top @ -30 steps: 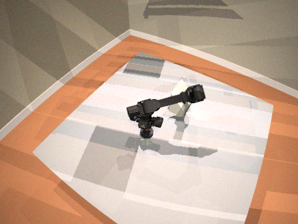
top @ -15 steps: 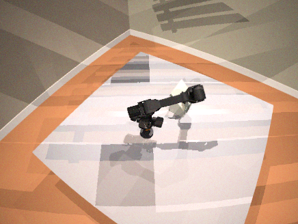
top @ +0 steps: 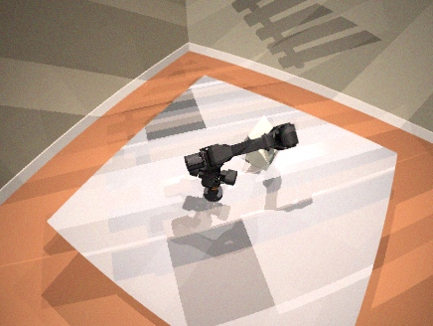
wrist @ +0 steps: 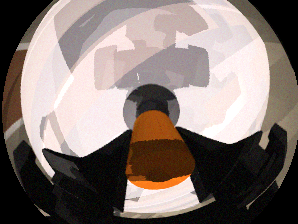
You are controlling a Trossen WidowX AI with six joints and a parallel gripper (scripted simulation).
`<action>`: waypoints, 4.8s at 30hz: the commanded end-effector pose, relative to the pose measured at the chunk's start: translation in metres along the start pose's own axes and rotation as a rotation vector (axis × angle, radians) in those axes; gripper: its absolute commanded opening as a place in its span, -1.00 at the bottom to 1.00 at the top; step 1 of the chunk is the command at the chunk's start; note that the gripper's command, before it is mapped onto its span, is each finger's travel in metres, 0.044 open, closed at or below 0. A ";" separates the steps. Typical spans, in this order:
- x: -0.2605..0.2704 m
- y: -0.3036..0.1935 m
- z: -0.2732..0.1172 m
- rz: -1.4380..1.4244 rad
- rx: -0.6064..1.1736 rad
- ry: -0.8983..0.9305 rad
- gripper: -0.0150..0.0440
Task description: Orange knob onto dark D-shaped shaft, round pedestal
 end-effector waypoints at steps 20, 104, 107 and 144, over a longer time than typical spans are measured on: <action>-0.001 0.003 0.002 -0.052 -0.006 -0.003 -0.49; 0.000 0.002 0.002 -0.314 -0.005 -0.004 -0.49; -0.001 0.003 -0.001 -0.314 -0.005 -0.004 -0.49; 0.001 0.000 0.002 -0.523 -0.005 -0.004 -0.49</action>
Point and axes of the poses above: the point midway between the two fingers, 35 mm back from their tips, its own z axis out along the fingers, its own x axis across the jaws, y = z × x, the point moved 10 cm from there along -z, back along the fingers, and after that the axes turned 12 degrees about z, right-handed, at the moved point
